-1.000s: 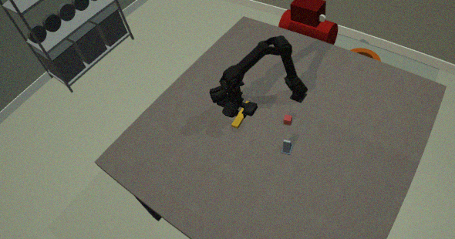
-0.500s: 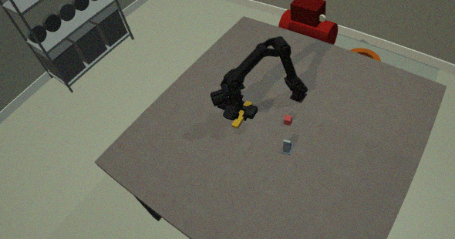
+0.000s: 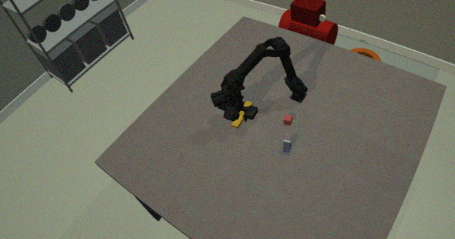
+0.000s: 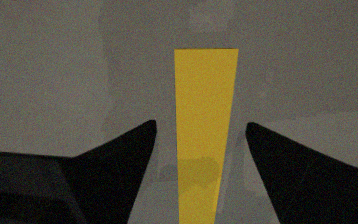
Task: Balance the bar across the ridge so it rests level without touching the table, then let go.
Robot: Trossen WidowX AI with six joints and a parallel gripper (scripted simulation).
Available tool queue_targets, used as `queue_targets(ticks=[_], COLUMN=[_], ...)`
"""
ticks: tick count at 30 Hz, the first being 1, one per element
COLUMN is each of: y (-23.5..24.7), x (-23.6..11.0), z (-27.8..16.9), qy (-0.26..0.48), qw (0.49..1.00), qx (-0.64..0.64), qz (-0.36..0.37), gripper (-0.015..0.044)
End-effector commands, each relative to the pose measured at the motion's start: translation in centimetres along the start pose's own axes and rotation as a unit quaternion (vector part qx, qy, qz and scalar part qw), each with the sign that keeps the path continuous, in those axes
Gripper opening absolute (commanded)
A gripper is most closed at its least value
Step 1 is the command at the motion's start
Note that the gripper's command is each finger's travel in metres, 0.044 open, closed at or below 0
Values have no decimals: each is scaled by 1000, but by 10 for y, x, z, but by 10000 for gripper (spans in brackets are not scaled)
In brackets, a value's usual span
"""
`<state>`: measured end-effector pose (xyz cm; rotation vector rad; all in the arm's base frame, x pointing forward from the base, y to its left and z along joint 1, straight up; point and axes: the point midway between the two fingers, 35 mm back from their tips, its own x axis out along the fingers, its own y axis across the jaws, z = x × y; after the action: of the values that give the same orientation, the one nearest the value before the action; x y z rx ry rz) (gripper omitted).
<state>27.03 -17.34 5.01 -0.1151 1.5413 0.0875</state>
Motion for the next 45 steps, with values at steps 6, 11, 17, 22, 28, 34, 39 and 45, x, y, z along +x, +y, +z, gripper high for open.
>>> queue_targets(ticks=[6, 11, 17, 22, 28, 34, 39, 45], y=[0, 0, -1, -2, -3, -4, -4, -4], x=[0, 0, -4, -16, -31, -46, -59, -74], z=[0, 0, 1, 2, 4, 5, 5, 4], qy=[0, 0, 0, 0, 0, 0, 1, 1], qw=[1000, 1000, 1000, 1000, 1000, 1000, 1000, 1000], qx=[0, 0, 0, 0, -1, -1, -1, -2], qz=[0, 0, 0, 0, 0, 0, 0, 0], gripper=[184, 111, 12, 0, 0, 0, 0, 0])
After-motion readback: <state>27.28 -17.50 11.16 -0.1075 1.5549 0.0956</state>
